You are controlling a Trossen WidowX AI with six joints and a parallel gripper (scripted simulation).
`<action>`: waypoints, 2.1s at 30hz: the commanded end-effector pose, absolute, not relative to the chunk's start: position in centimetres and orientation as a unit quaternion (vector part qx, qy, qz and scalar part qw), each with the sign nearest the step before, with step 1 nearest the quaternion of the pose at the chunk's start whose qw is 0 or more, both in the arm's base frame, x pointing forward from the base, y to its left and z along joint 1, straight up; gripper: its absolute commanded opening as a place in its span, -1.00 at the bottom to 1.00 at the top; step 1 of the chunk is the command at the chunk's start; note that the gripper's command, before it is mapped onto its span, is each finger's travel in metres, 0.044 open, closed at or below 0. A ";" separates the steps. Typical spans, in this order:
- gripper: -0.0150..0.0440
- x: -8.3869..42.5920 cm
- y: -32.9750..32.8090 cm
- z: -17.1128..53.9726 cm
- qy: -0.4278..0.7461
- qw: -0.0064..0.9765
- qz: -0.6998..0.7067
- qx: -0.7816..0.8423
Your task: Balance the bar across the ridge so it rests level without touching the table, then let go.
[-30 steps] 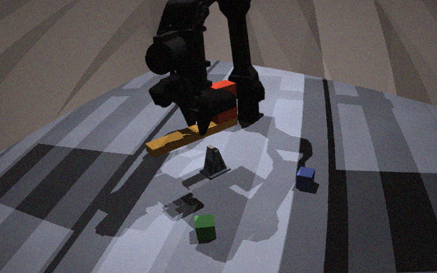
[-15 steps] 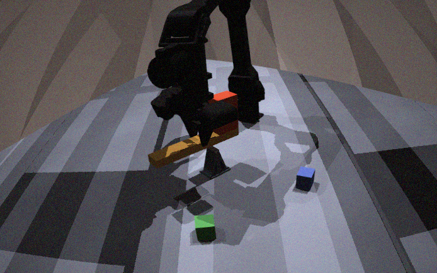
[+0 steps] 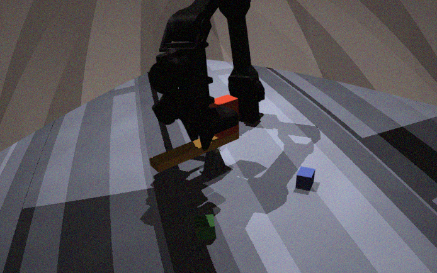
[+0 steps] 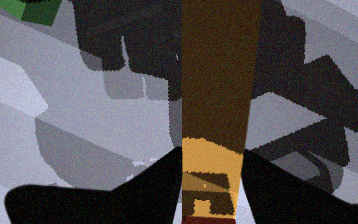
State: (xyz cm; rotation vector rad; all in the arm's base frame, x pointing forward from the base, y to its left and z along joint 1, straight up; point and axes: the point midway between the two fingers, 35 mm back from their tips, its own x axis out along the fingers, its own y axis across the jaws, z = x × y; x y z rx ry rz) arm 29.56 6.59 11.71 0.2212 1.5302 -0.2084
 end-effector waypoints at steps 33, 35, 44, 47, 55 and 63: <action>-0.49 29.5 6.6 11.4 0.691 0.709 -0.096 0.102; -0.49 29.5 6.6 11.4 0.691 0.709 -0.096 0.102; -0.49 29.5 6.6 11.4 0.691 0.709 -0.096 0.102; -0.49 29.5 6.6 11.3 0.691 0.709 -0.096 0.102; -0.49 29.5 6.6 11.2 0.691 0.709 -0.096 0.102; -0.49 29.5 6.6 11.2 0.691 0.709 -0.096 0.102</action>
